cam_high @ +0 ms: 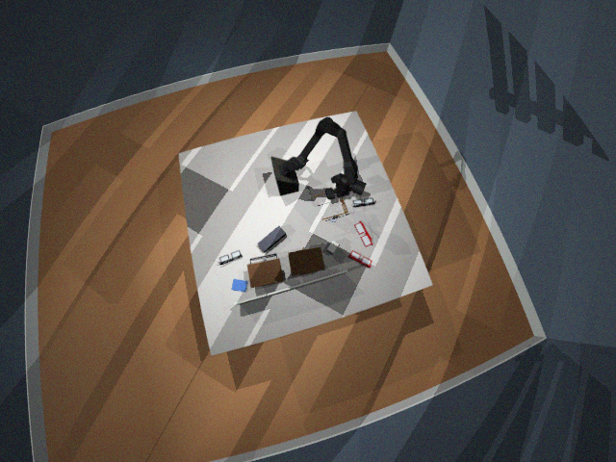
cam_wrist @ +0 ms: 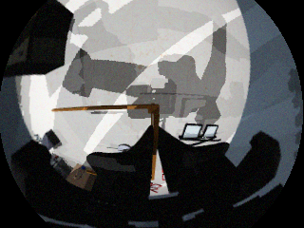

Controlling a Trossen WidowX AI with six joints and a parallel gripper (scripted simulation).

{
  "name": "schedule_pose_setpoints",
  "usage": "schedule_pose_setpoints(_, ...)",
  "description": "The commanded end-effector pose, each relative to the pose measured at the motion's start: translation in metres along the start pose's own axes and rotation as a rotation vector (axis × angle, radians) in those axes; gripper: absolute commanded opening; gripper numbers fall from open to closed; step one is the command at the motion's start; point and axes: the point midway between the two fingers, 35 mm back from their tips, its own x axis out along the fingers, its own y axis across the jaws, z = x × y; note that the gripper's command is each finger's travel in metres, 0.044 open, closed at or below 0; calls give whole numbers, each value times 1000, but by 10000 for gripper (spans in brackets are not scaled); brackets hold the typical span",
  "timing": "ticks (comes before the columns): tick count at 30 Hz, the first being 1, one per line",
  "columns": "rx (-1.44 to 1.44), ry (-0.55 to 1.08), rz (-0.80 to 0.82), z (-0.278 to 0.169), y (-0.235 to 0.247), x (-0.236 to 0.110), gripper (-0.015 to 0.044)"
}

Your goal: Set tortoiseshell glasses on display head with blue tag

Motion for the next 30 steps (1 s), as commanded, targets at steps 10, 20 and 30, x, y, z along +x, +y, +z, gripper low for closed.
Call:
schedule_pose_setpoints(10, 3, 5, -4, -6, -1, -2, 0)
schedule_pose_setpoints(20, 2, 5, 0, -12, -1, -36, 0)
schedule_pose_setpoints(30, 18, 7, 1, -11, -1, -61, 0)
